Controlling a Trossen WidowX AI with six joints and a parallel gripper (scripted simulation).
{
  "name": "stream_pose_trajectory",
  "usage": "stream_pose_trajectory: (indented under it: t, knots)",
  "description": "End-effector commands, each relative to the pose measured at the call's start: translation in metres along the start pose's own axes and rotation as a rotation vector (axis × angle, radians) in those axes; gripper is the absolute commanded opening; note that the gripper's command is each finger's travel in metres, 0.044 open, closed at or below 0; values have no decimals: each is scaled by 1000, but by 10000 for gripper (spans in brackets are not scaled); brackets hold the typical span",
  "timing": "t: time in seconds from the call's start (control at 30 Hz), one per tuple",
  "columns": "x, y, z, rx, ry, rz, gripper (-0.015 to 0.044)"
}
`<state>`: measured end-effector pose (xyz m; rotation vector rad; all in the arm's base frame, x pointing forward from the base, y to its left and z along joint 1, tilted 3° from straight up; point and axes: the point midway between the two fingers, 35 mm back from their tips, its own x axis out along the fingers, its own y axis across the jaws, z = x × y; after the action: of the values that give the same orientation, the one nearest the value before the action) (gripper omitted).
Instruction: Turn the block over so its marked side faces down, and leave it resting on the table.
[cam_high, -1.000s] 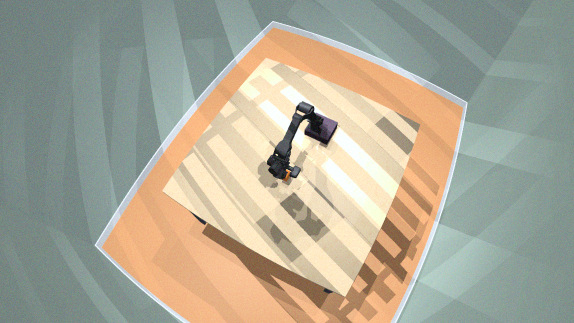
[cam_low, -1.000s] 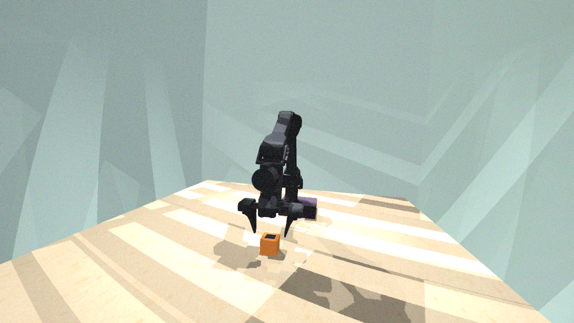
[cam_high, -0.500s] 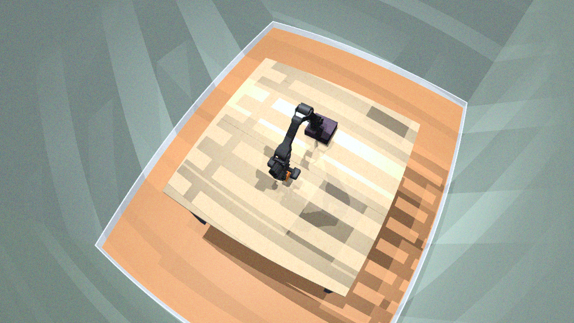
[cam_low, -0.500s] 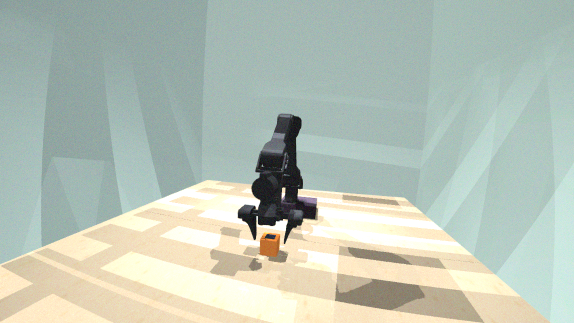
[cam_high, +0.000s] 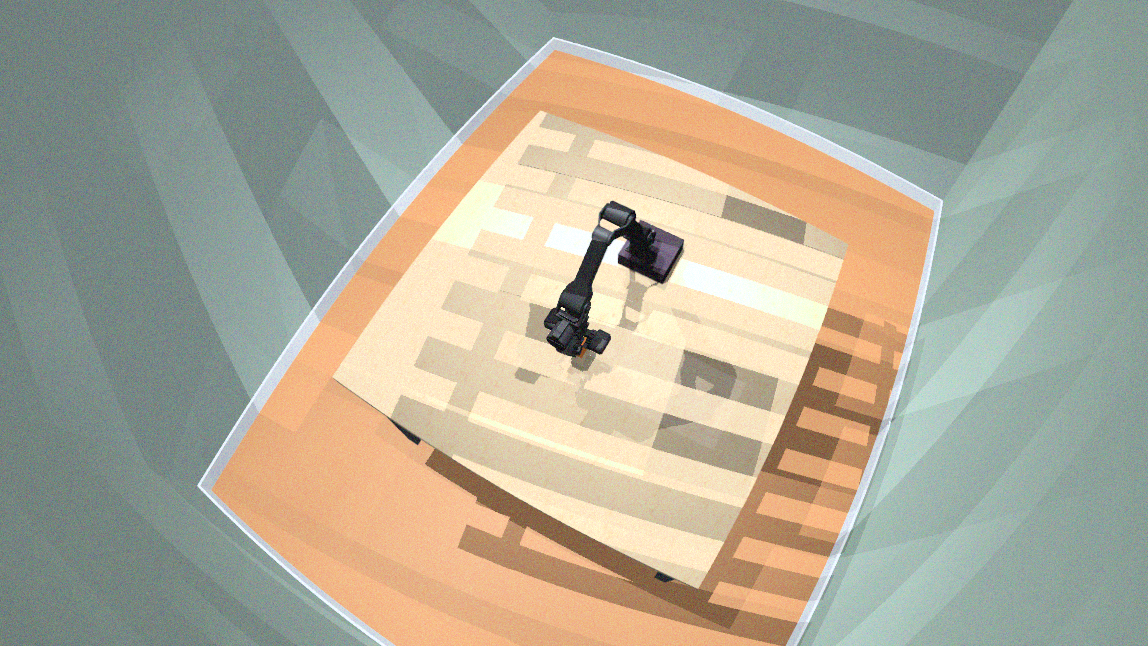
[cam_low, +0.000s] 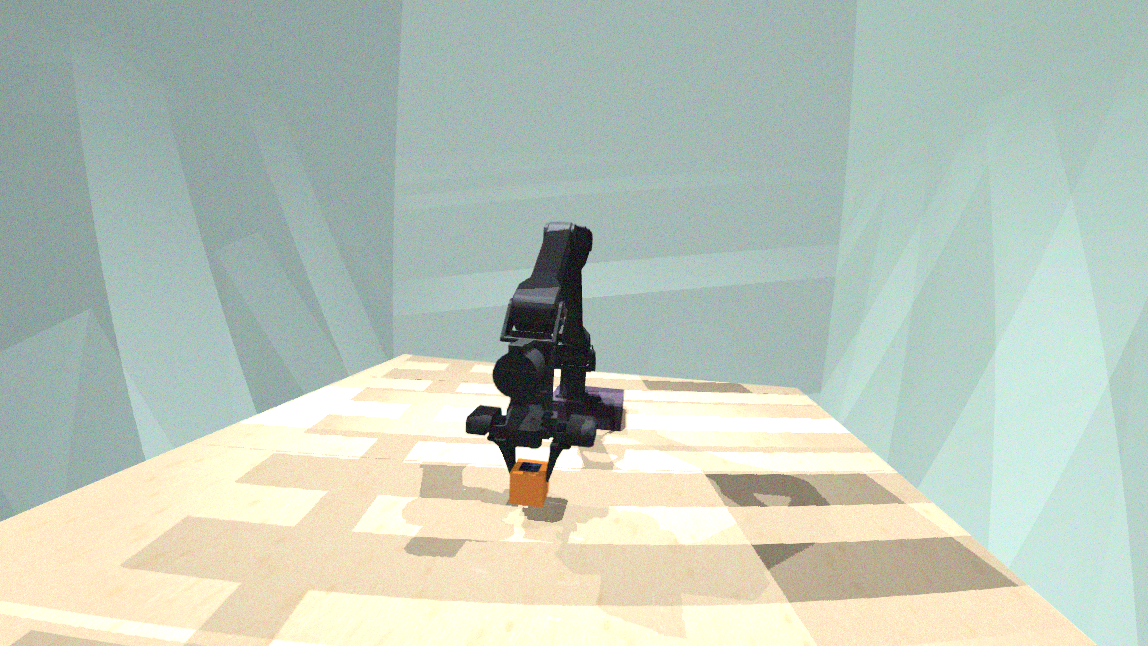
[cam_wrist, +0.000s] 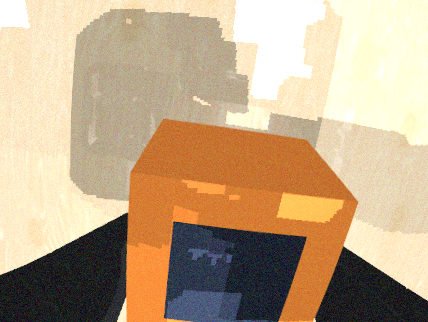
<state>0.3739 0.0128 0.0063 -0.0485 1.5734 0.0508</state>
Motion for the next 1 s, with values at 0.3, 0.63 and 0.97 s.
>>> stream_pose_trajectory:
  t: [0.3,0.63,0.97]
  knots:
    - [2,0,-1,5,4,0,110]
    - [-28,0,-1,5,4,0,0]
    - [-24,0,1,5,-95,0,0]
